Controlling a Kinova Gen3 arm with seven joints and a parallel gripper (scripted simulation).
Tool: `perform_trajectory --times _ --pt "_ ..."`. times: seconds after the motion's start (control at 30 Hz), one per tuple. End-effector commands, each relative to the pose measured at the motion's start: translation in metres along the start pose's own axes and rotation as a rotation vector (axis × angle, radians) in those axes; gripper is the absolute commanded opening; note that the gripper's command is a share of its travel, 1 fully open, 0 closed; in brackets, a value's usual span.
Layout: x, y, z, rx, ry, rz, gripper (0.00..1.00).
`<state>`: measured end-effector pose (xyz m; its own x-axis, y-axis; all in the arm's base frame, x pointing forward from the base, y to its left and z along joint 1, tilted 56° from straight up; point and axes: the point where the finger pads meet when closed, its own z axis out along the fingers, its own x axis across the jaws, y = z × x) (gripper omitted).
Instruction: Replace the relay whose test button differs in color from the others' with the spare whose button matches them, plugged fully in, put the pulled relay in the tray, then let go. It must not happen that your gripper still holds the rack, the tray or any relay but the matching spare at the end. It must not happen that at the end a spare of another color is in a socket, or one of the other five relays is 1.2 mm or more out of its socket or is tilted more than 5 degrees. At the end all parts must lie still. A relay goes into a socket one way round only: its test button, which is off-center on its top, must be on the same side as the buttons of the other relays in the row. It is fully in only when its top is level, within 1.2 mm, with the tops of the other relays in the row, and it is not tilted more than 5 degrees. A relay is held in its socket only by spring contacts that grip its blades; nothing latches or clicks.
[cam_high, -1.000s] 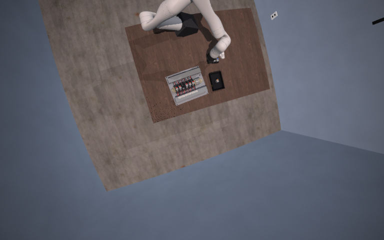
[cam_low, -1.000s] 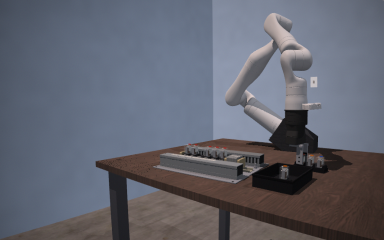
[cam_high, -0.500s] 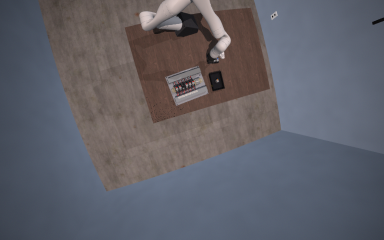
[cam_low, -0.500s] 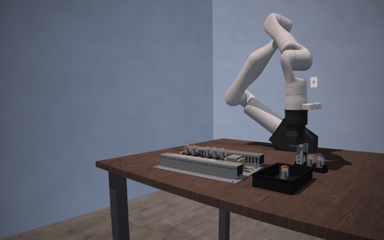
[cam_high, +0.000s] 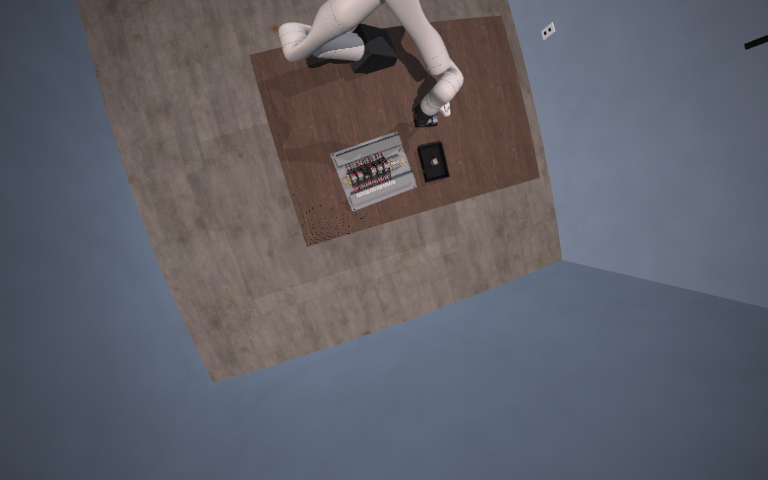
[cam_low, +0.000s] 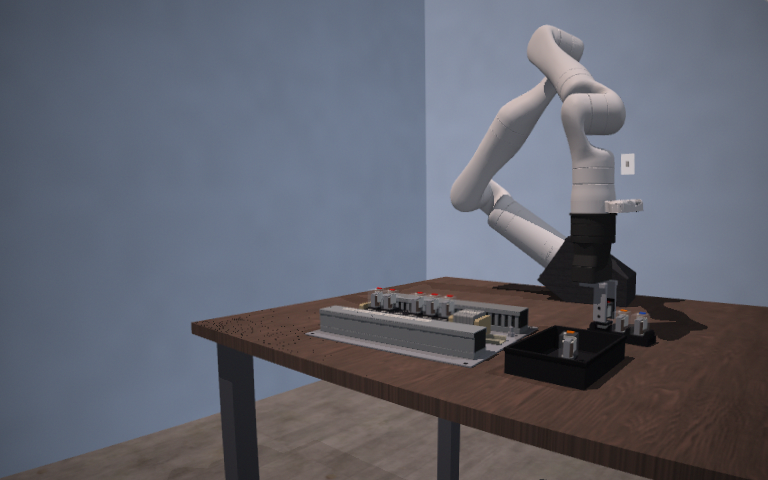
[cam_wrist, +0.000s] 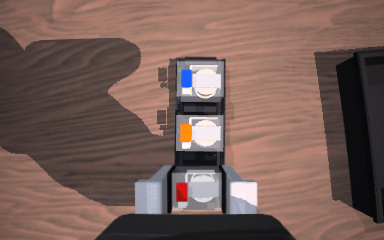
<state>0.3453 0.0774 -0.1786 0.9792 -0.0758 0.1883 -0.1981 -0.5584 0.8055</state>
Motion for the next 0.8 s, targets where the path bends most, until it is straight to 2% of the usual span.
perform_trajectory --times 0.0,0.1,0.57,0.67,0.77 --pt "0.003 -0.001 -0.010 0.001 0.008 -0.002 0.00" --pt "0.000 -0.001 -0.006 0.003 0.002 -0.001 0.00" --pt "0.001 -0.001 -0.025 0.001 0.008 -0.002 0.00" --pt "-0.001 -0.001 -0.020 0.002 0.002 -0.003 0.00" --pt "-0.001 -0.001 -0.024 0.002 0.003 -0.003 0.00"
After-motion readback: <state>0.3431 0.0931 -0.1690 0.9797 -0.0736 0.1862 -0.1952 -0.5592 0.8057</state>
